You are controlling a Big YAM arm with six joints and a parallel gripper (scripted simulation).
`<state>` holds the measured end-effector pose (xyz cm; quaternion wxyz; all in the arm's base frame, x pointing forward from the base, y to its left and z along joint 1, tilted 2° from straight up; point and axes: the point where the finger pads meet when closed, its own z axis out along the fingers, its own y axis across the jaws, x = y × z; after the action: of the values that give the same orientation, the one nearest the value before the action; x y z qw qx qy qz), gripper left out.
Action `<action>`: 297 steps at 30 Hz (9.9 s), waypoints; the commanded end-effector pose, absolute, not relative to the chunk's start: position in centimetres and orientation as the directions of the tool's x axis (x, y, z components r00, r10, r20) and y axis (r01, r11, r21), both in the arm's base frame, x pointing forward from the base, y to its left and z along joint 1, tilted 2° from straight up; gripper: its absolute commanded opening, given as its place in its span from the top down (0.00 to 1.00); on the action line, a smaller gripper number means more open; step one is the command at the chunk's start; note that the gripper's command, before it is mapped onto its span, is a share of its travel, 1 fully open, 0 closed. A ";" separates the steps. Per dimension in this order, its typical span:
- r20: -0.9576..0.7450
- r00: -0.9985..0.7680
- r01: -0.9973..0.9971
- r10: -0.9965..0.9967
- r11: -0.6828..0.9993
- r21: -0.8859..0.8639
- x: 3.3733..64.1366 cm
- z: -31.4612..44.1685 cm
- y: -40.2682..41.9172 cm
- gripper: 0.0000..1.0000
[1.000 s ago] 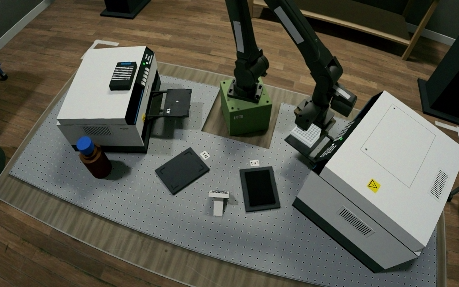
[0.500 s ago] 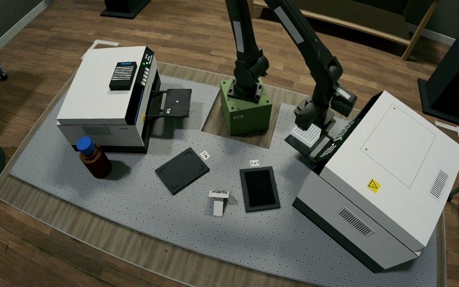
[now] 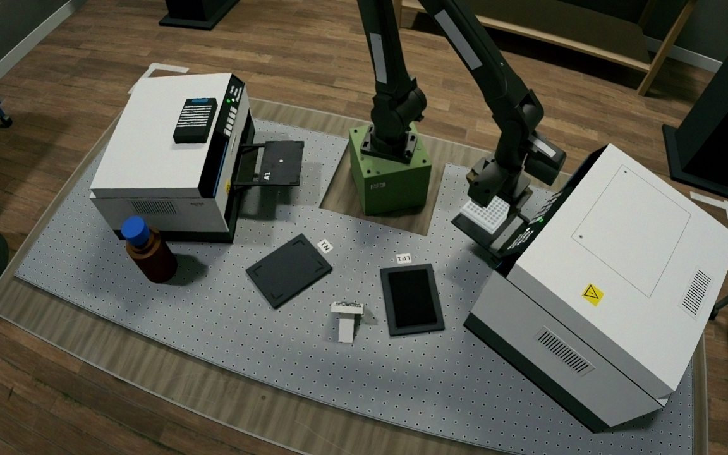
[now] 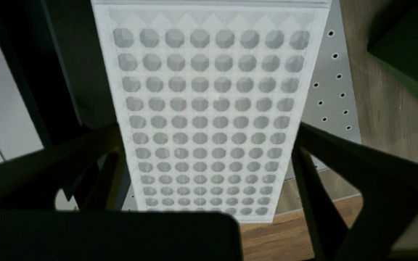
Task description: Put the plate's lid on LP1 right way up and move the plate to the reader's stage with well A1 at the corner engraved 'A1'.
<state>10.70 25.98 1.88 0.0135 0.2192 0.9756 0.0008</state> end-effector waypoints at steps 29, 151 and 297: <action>-0.026 -0.895 0.444 0.444 0.896 0.022 11.2 2.5 26.2 0.14; -0.024 -0.904 0.427 0.427 0.904 0.017 10.5 0.8 26.5 0.14; -0.024 -0.904 0.427 0.427 0.904 -0.003 9.9 -3.7 25.7 0.14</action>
<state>10.33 25.92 -2.50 0.0133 0.2201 0.9754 0.0026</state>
